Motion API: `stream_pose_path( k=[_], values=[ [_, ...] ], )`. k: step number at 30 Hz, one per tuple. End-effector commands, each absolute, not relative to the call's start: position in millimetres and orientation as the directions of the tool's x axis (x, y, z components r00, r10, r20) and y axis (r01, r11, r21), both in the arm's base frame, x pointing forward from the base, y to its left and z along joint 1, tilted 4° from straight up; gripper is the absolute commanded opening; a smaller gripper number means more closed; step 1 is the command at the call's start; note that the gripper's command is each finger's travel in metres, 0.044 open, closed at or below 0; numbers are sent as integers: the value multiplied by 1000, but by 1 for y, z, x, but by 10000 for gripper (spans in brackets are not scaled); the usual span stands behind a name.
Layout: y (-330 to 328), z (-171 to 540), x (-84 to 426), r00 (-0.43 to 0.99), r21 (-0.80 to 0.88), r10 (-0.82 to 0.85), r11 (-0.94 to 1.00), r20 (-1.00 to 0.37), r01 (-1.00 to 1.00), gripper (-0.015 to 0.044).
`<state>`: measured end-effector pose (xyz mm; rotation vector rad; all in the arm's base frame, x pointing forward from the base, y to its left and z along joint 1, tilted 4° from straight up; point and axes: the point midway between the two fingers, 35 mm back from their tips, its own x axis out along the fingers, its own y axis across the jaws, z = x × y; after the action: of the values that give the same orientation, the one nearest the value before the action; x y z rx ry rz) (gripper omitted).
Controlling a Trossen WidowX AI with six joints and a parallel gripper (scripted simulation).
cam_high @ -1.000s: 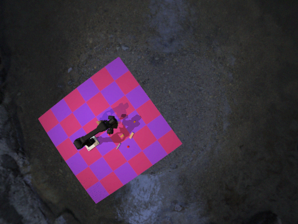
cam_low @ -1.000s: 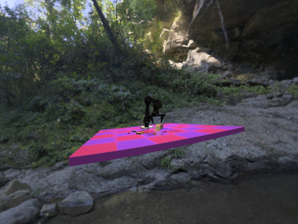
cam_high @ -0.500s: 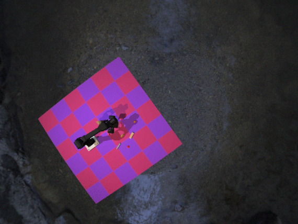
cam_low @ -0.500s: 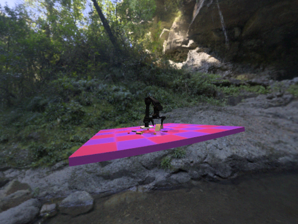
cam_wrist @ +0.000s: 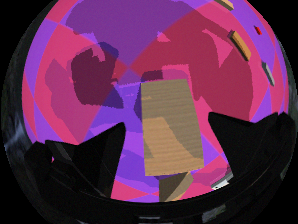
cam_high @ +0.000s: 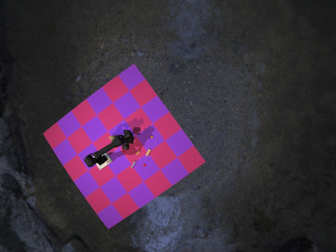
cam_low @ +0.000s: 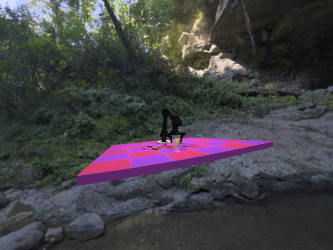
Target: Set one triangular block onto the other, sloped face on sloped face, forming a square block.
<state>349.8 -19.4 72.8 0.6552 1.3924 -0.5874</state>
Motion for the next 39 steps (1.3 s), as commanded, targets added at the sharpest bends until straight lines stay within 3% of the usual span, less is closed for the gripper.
stream_pose_path(
  k=[1,11,19,26,33,39],
  values=[
    [-18,64,348,88,70,10,690,-996,721,440],
    [-16,51,347,87,70,10,690,-996,721,440],
    [-16,51,347,87,70,10,690,-996,721,230],
    [-16,51,347,87,70,10,690,-996,721,183],
    [-17,60,346,88,70,10,691,-996,720,0],
    [-17,81,344,88,70,9,692,-996,718,0]
  ],
)
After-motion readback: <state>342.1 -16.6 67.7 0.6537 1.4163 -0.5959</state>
